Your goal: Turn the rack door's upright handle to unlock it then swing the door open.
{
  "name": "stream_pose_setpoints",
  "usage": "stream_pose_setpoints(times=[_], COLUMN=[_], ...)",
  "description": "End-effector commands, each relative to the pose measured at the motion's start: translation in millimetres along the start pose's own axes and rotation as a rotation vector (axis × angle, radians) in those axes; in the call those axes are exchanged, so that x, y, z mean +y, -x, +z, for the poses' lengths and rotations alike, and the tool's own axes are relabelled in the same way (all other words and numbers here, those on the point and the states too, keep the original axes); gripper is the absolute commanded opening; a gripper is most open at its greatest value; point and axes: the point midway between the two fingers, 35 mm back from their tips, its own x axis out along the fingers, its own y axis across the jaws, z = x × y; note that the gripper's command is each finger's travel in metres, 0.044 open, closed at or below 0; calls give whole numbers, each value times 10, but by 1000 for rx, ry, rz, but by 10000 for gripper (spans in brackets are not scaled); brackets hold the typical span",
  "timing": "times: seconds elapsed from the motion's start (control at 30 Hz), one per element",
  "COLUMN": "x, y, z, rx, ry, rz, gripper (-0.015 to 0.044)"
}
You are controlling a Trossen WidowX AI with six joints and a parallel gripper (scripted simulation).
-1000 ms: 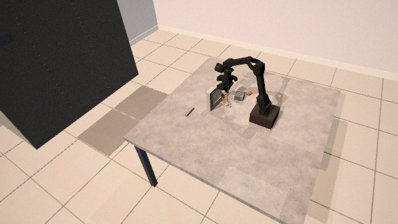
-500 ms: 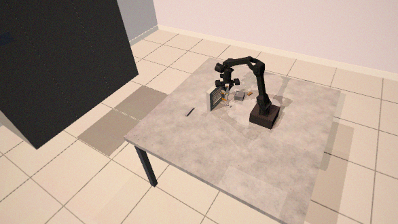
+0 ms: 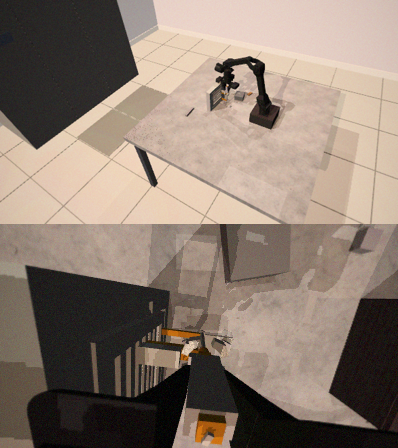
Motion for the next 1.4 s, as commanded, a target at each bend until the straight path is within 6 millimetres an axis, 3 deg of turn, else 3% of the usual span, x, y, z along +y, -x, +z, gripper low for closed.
stream_pose_setpoints(times=[0.0, 0.1, 0.43, 0.77, 0.83, 1.37], x=[1, 1, 1, 1, 1, 2], y=[-2, -2, -2, -2, -2, -2], z=[2, 2, 2, 2, 2, 2], rx=[0, 0, 0, 0, 0, 0], ry=[-202, -316, -324, -324, -316, 443], rz=[0, 0, 0, 0, 0, 1], gripper=[16, 16, 16, 279, 288, 288])
